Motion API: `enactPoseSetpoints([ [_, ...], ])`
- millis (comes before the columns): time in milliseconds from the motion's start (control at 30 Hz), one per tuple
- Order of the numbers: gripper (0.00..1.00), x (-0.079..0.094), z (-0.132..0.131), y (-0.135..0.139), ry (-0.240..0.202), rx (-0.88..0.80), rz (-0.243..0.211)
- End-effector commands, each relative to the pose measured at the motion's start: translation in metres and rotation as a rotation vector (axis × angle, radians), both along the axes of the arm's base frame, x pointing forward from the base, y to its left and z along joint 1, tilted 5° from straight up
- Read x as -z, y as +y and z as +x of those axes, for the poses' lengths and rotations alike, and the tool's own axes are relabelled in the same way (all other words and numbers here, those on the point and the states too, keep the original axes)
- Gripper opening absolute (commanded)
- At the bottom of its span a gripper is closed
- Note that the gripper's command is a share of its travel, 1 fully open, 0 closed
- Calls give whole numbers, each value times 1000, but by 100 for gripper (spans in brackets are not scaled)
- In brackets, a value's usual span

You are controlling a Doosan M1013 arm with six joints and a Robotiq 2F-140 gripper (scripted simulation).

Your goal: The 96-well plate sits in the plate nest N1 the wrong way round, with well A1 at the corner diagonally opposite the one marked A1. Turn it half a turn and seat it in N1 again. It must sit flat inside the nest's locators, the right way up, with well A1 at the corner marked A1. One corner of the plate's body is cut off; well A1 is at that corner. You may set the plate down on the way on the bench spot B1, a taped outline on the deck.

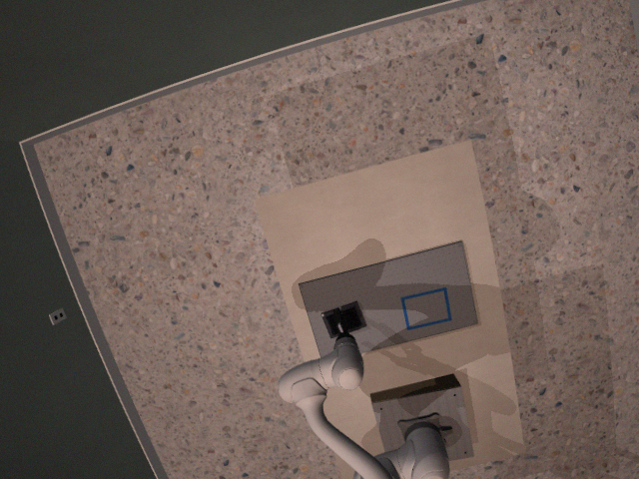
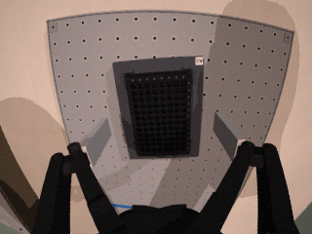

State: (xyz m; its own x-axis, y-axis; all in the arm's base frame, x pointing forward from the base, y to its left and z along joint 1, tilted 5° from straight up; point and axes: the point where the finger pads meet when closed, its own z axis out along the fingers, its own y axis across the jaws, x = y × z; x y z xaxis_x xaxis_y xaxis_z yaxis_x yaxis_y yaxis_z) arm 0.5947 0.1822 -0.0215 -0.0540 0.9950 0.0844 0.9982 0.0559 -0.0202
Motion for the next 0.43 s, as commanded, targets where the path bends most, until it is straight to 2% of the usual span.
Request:
enactPoseSetpoints([
  [0,100,-7,0,-1,0,0,0],
  [267,100,-29,1,-2,0,0,0],
  [400,100,-29,1,-2,0,0,0],
])
